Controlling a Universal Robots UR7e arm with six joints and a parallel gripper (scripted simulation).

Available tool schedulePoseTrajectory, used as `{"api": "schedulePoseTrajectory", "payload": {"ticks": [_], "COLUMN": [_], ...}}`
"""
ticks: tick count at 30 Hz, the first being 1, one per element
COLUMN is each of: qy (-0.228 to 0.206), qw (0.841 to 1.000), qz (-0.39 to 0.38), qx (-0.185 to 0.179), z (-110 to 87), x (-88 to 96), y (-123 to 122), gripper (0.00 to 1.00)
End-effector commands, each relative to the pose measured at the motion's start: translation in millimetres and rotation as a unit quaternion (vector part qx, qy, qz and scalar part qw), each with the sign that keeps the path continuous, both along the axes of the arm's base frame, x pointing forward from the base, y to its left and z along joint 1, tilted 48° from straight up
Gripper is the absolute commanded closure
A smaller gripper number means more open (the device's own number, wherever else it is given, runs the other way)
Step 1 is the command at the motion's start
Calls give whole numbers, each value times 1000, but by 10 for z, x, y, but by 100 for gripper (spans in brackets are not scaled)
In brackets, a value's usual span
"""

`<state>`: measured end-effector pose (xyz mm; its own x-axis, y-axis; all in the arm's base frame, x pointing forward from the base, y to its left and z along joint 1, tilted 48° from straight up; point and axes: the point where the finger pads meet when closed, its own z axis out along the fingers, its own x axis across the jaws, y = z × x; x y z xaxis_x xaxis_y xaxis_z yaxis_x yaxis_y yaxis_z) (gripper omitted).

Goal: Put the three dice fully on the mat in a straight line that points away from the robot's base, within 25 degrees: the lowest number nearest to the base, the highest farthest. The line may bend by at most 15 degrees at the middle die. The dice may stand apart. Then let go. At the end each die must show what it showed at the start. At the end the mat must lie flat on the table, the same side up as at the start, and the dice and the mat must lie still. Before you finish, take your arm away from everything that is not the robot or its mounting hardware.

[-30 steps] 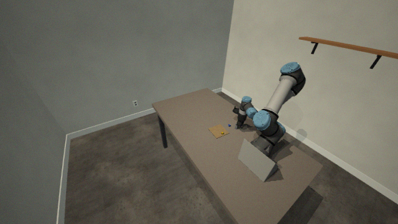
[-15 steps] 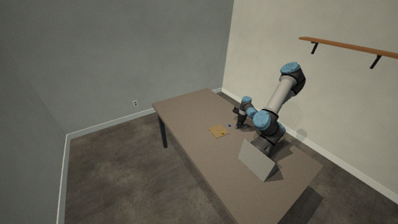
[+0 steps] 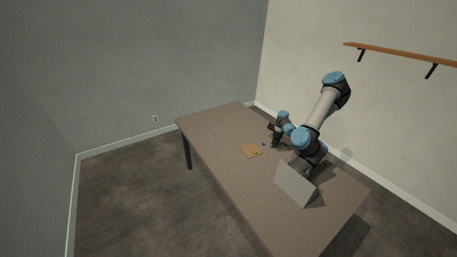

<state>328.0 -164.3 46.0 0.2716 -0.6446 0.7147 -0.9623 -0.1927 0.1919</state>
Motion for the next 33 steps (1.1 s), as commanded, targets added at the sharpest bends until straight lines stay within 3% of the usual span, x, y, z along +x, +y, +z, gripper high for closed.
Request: {"api": "schedulePoseTrajectory", "payload": {"ticks": [1, 20, 33], "qy": [0, 0, 0], "qw": [1000, 1000, 1000], "qz": [0, 0, 0], "qx": [0, 0, 0], "z": [3, 100, 324], "x": [2, 0, -5], "y": [2, 108, 355], "gripper": [66, 66, 66]}}
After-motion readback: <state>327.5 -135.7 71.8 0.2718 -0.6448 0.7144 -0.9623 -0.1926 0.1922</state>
